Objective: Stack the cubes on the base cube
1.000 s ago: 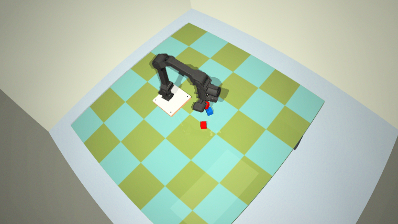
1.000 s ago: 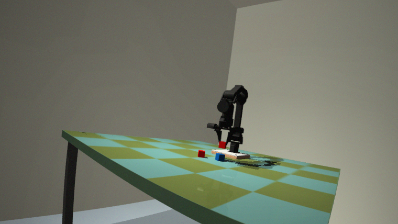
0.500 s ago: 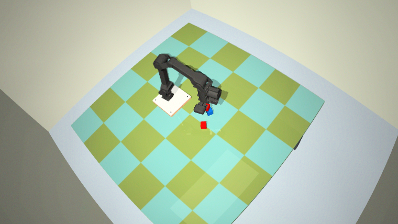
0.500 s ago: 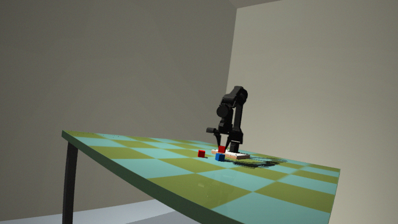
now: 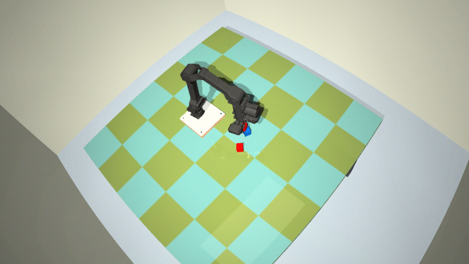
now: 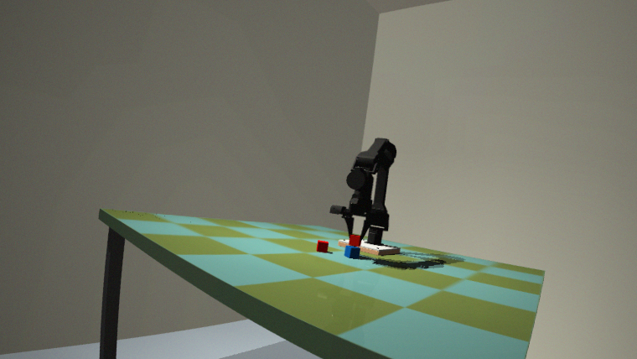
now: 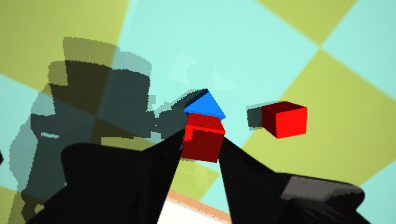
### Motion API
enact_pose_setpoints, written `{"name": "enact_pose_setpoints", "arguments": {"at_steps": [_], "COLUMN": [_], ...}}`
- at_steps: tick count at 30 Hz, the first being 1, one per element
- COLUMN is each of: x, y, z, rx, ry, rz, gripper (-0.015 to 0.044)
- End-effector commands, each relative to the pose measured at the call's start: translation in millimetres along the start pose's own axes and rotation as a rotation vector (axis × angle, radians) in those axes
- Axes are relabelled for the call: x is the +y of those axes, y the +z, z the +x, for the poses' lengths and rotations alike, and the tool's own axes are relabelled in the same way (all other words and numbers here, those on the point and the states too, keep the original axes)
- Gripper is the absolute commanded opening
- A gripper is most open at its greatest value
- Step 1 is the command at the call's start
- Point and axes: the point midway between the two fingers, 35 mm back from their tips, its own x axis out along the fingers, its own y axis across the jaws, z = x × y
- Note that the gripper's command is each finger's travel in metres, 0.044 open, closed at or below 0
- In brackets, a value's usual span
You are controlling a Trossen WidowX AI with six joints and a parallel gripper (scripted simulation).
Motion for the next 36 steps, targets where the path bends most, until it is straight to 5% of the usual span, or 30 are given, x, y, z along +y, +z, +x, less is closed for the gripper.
{"name": "enact_pose_setpoints", "arguments": {"at_steps": [1,13,17,36], "x": [-0.3,-0.3,-0.3,0.1], "y": [-1.1,-1.1,-1.1,-0.4], "z": [1.5,1.5,1.5,-26.3], "rx": [0.004,0.004,0.004,0.002], "ry": [-0.003,-0.003,-0.003,0.000], "rz": [-0.002,-0.002,-0.002,0.000], "gripper": [0.0105,0.0105,0.0205,0.0205]}}
